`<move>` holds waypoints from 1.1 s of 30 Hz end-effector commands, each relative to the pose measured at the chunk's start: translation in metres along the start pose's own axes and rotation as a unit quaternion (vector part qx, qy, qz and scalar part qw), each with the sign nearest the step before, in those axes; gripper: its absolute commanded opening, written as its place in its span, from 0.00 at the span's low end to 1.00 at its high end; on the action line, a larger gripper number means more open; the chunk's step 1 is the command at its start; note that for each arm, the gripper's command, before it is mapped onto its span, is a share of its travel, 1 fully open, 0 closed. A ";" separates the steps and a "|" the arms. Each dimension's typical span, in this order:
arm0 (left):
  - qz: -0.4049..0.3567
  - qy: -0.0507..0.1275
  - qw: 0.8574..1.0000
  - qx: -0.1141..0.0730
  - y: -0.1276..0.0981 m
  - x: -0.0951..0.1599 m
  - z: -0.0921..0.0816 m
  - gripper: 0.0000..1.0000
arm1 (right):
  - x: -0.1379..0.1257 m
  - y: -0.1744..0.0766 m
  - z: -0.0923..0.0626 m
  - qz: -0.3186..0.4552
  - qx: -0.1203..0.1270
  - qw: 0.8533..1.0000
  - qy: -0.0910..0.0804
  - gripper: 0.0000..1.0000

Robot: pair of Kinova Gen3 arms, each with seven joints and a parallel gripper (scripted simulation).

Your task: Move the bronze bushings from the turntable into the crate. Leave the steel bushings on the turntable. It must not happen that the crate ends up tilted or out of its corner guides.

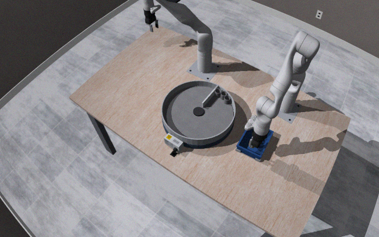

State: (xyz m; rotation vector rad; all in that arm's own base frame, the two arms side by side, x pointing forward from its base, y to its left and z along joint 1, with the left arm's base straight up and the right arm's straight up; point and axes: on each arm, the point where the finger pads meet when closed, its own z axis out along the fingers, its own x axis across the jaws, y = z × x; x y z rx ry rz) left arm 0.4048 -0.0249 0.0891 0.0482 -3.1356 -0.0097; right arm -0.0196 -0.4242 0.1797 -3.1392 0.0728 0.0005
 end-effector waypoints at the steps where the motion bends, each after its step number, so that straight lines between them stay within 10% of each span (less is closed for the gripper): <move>1: 0.000 -0.001 1.000 0.000 0.000 0.000 0.001 0.00 | 0.000 0.000 -0.001 0.000 -0.001 1.000 0.000 1.00; 33: 0.000 -0.001 1.000 0.000 0.000 -0.001 0.039 0.00 | 0.000 0.000 -0.001 0.000 -0.001 1.000 0.000 1.00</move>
